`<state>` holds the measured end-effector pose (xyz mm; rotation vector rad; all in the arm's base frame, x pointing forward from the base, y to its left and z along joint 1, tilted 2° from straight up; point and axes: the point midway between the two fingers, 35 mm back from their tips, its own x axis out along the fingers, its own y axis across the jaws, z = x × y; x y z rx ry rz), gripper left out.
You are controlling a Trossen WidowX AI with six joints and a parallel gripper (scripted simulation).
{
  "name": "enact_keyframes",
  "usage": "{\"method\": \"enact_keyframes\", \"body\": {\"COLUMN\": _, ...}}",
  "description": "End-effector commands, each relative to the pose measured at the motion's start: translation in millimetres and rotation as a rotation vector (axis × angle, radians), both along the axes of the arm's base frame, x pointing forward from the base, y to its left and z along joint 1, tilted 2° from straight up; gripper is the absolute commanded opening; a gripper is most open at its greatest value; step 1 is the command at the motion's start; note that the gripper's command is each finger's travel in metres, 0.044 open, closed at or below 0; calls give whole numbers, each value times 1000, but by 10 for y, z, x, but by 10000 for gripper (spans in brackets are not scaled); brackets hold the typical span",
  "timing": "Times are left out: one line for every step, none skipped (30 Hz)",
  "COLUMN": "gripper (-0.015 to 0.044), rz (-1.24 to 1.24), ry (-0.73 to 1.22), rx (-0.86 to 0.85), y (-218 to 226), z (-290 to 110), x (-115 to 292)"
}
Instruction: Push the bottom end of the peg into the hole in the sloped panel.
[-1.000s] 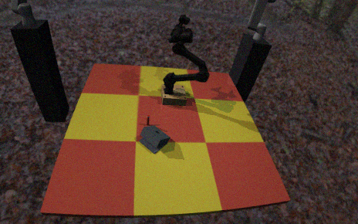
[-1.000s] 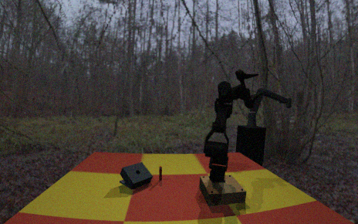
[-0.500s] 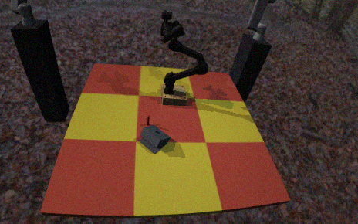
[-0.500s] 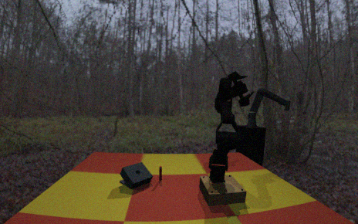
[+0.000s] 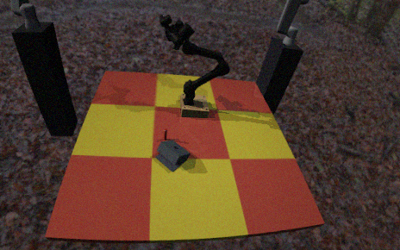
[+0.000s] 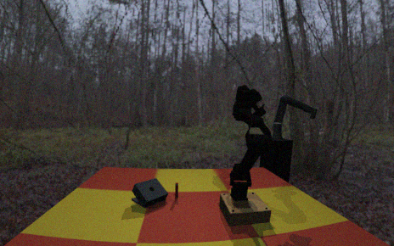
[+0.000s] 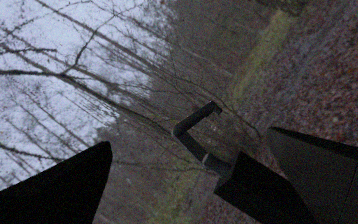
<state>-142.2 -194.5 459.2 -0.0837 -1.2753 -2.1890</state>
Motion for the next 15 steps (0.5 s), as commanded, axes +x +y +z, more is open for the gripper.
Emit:
{"method": "enact_keyframes", "body": {"gripper": 440, "rz": 67, "ry": 18, "rx": 100, "y": -260, "z": -84, "x": 103}}
{"method": "enact_keyframes", "body": {"gripper": 440, "rz": 86, "ry": 23, "rx": 128, "y": -330, "z": -112, "x": 135}}
{"method": "enact_keyframes", "body": {"gripper": 440, "rz": 104, "ry": 29, "rx": 156, "y": -398, "z": -141, "x": 169}}
{"method": "enact_keyframes", "body": {"gripper": 440, "rz": 124, "ry": 35, "rx": 184, "y": -465, "z": -170, "x": 204}}
{"method": "enact_keyframes", "body": {"gripper": 440, "rz": 143, "ry": 41, "rx": 212, "y": -531, "z": -201, "x": 242}}
{"method": "enact_keyframes", "body": {"gripper": 440, "rz": 162, "ry": 48, "rx": 240, "y": -596, "z": -233, "x": 280}}
{"method": "enact_keyframes", "body": {"gripper": 440, "rz": 182, "ry": 54, "rx": 268, "y": -660, "z": -266, "x": 321}}
{"method": "enact_keyframes", "body": {"gripper": 440, "rz": 201, "ry": 61, "rx": 295, "y": -722, "z": -300, "x": 362}}
{"method": "enact_keyframes", "body": {"gripper": 440, "rz": 221, "ry": 69, "rx": 323, "y": -783, "z": -335, "x": 406}}
{"method": "enact_keyframes", "body": {"gripper": 440, "rz": 241, "ry": 76, "rx": 350, "y": -842, "z": -371, "x": 450}}
{"method": "enact_keyframes", "body": {"gripper": 440, "rz": 261, "ry": 84, "rx": 377, "y": -900, "z": -407, "x": 496}}
{"method": "enact_keyframes", "body": {"gripper": 440, "rz": 281, "ry": 92, "rx": 404, "y": -956, "z": -445, "x": 544}}
{"method": "enact_keyframes", "body": {"gripper": 440, "rz": 301, "ry": 100, "rx": 431, "y": -1011, "z": -484, "x": 592}}
{"method": "enact_keyframes", "body": {"gripper": 440, "rz": 321, "ry": 108, "rx": 458, "y": -1064, "z": -524, "x": 642}}
{"method": "enact_keyframes", "body": {"gripper": 440, "rz": 342, "ry": 117, "rx": 485, "y": -1115, "z": -564, "x": 694}}
